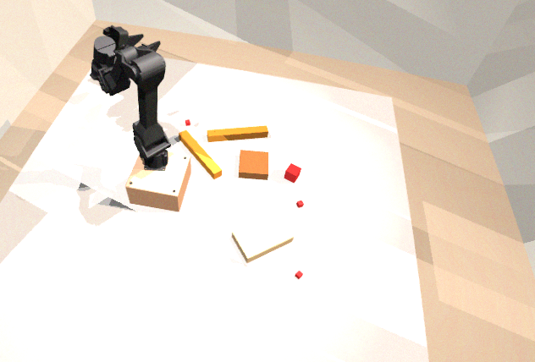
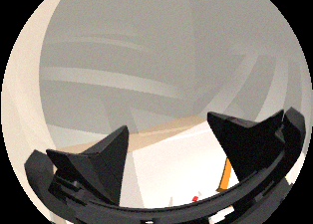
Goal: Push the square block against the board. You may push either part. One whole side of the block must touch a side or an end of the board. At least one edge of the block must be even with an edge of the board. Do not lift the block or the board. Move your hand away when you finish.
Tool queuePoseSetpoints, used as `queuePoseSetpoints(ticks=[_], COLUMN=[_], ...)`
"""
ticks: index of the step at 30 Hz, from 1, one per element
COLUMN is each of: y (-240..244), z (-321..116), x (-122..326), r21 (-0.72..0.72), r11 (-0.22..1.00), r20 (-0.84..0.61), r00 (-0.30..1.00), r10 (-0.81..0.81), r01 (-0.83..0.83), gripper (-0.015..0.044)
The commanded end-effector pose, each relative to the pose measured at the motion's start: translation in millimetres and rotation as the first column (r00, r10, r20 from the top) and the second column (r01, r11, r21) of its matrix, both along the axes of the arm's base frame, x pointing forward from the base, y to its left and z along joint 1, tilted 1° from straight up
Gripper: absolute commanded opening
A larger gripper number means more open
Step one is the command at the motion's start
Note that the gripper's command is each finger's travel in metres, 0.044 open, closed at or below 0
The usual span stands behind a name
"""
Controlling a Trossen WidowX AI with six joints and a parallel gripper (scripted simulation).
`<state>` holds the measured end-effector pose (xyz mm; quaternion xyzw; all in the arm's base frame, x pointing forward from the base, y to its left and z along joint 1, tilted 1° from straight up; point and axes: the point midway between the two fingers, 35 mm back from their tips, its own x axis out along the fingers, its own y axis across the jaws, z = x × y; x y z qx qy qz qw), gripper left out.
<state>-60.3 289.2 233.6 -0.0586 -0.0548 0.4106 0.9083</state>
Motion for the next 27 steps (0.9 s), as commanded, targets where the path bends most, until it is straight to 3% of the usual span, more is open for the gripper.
queuePoseSetpoints(ticks=[1,15,27], y=[0,54,92], z=[0,-14,-48], x=[0,44,114], r21=[0.000,-0.212,-0.488], r11=[1.000,0.974,0.858], r20=[0.000,0.234,0.351], r00=[1.000,0.972,0.936], r10=[0.000,-0.022,0.026], r01=[0.000,0.073,0.159], gripper=[0.0374,0.0006,0.0000])
